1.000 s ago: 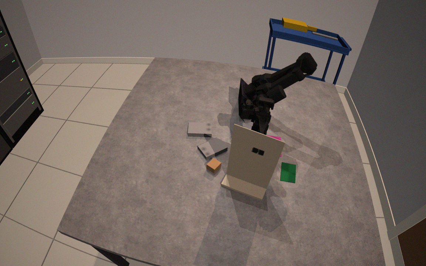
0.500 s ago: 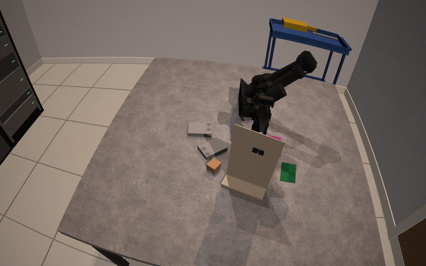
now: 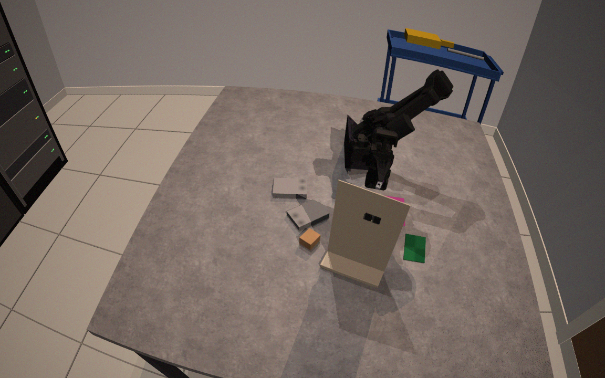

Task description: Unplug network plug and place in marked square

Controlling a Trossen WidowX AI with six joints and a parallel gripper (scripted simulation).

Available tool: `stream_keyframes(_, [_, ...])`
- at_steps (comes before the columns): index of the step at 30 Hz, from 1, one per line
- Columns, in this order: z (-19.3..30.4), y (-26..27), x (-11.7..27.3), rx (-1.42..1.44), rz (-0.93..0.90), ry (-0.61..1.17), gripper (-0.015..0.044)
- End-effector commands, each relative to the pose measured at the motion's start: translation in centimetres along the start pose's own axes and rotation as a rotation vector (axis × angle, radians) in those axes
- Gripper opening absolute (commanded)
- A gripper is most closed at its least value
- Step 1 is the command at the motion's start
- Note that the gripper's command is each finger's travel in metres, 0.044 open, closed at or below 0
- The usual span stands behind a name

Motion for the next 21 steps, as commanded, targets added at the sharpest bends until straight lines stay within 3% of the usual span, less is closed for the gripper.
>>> stream_keyframes(1, [0.2, 0.7, 0.2, 0.005, -0.003, 0.008, 0.0000])
stream_keyframes(16, [0.4, 2.9, 1.3, 0.006, -0.010, 0.012, 0.0000])
stream_keyframes(21, [0.4, 2.0, 1.3, 0.046, 0.071, 0.022, 0.0000])
Point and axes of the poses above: the point midway between the two fingers, 35 mm back from their tips, its own x axis back along the fingers, its own y axis across the jaws, z = x × y, the point moved 6 cm from there along x, back along the fingers, and after that the axes turned 5 degrees about x, right-handed, at the moved point
